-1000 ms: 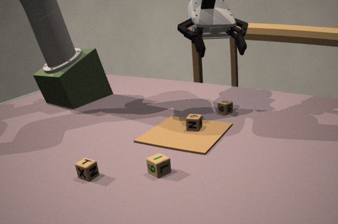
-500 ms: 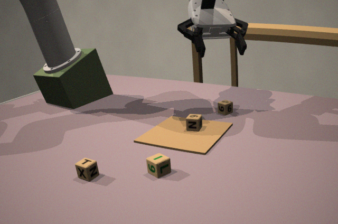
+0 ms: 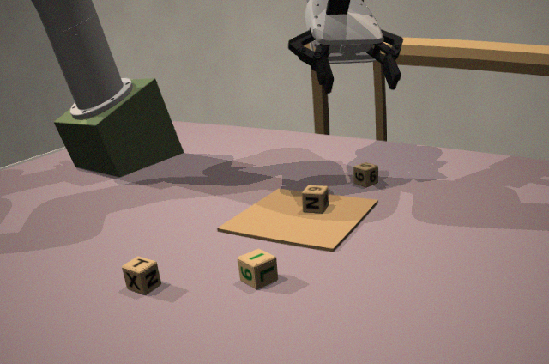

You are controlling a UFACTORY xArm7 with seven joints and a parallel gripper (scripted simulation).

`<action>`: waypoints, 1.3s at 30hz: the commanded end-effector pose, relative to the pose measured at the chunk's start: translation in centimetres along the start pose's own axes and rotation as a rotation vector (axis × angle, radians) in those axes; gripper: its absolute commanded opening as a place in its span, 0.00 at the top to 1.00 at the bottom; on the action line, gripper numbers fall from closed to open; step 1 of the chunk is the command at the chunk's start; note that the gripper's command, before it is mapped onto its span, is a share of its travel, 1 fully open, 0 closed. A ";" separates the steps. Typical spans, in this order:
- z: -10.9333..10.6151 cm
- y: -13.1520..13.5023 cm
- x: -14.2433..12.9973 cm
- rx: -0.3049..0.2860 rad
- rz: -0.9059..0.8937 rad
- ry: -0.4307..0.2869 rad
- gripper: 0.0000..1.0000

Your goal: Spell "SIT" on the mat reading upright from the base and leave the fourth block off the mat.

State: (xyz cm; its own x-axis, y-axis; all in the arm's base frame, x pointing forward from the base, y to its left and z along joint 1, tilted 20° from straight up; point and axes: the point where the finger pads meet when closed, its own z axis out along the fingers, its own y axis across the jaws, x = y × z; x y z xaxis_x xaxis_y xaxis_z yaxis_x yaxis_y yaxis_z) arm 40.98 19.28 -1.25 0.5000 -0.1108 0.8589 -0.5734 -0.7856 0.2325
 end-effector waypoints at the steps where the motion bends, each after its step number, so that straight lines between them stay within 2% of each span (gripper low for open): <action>1: -0.1 -0.1 0.1 0.003 0.003 0.000 0.00; 14: 0.0 -0.1 0.2 0.003 0.003 0.001 0.00; 15: 0.4 0.4 0.7 0.004 0.003 0.003 0.00; 17: 2.3 3.0 2.9 0.005 0.004 0.010 0.00; 20: 2.3 3.0 2.9 0.005 0.004 0.010 0.00; 21: 3.4 4.8 4.1 0.004 0.004 0.010 0.00; 24: 3.4 4.8 4.1 0.004 0.004 0.010 0.00; 25: 4.3 6.6 4.9 0.004 0.004 0.007 0.00; 27: 4.3 6.6 4.9 0.004 0.004 0.007 0.00; 28: 4.9 7.9 5.4 0.003 0.003 0.003 0.00; 39: 5.2 8.7 5.6 0.002 0.003 0.000 0.00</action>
State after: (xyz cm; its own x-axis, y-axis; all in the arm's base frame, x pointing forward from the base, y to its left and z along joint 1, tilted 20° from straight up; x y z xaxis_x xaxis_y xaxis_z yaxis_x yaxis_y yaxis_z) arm 42.11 8.70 3.00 0.5001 -0.1116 0.8587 -0.5747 -0.7845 0.2328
